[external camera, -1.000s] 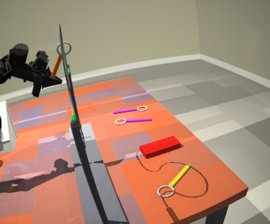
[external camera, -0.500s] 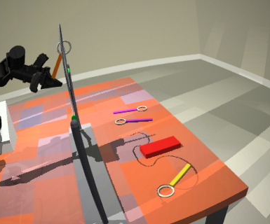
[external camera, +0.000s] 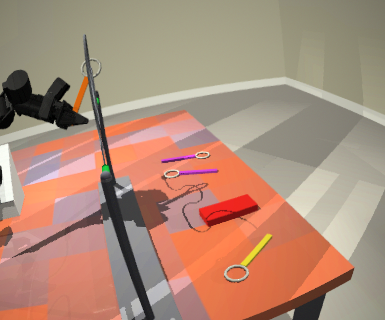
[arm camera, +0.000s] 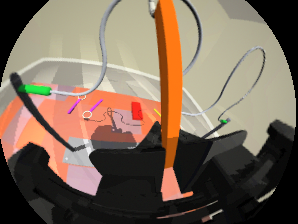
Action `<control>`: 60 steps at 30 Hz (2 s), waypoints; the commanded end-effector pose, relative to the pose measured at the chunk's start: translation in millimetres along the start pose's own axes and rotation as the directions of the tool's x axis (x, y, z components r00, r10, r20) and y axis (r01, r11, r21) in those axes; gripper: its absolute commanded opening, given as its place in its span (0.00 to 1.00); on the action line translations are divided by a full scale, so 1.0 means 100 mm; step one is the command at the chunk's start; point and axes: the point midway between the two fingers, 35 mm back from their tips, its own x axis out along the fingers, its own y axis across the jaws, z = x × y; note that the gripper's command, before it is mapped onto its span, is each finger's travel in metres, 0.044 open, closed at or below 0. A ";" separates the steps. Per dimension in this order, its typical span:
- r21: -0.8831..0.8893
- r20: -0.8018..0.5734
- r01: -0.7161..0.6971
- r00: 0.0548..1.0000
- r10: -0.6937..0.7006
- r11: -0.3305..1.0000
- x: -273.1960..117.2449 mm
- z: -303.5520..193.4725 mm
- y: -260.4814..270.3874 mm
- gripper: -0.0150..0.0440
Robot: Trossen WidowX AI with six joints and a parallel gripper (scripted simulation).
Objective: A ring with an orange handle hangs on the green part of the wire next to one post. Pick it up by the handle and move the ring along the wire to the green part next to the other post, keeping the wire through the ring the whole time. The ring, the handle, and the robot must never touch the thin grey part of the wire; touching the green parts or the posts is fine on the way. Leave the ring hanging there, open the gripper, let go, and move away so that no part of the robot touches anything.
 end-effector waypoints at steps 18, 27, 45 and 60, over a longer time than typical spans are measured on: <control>-0.393 0.095 0.237 0.971 -0.217 0.888 0.00 0.06 -0.31 0.00; -0.533 0.160 0.329 0.944 -0.289 0.779 -0.02 0.12 -0.43 0.00; -0.735 0.316 0.480 0.868 -0.383 0.479 -0.10 0.29 -0.61 0.00; -0.802 0.428 0.546 0.807 -0.406 0.242 -0.15 0.40 -0.67 0.00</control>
